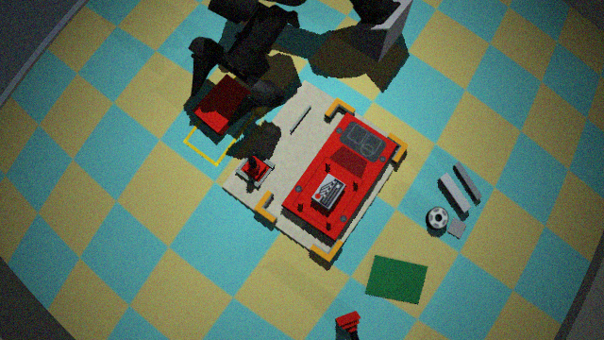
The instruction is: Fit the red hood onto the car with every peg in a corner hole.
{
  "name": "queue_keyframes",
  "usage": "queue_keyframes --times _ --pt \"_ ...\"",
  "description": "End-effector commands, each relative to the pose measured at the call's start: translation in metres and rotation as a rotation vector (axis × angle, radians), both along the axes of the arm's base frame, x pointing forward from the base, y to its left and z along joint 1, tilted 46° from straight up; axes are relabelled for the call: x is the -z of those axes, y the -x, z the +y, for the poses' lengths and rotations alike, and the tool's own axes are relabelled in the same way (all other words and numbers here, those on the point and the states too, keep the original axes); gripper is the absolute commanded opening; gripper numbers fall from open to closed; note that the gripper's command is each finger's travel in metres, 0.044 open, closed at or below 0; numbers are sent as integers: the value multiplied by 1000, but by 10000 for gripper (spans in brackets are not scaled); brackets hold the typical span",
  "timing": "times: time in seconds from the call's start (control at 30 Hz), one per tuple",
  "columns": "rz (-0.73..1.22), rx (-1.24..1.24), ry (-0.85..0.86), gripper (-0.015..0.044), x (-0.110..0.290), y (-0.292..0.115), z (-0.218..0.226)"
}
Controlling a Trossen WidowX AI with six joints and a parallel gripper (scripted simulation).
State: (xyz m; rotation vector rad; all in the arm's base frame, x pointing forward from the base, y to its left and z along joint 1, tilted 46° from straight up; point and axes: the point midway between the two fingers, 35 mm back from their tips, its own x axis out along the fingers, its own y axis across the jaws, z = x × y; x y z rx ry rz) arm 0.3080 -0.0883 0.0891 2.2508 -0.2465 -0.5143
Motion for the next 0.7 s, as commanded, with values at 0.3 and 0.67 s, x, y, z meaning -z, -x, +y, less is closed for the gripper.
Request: queue_keyframes --times 0.3,0.67 --pt "-10 18 -38 440 -42 40 39" --pt "0 15 -40 440 -46 56 47"
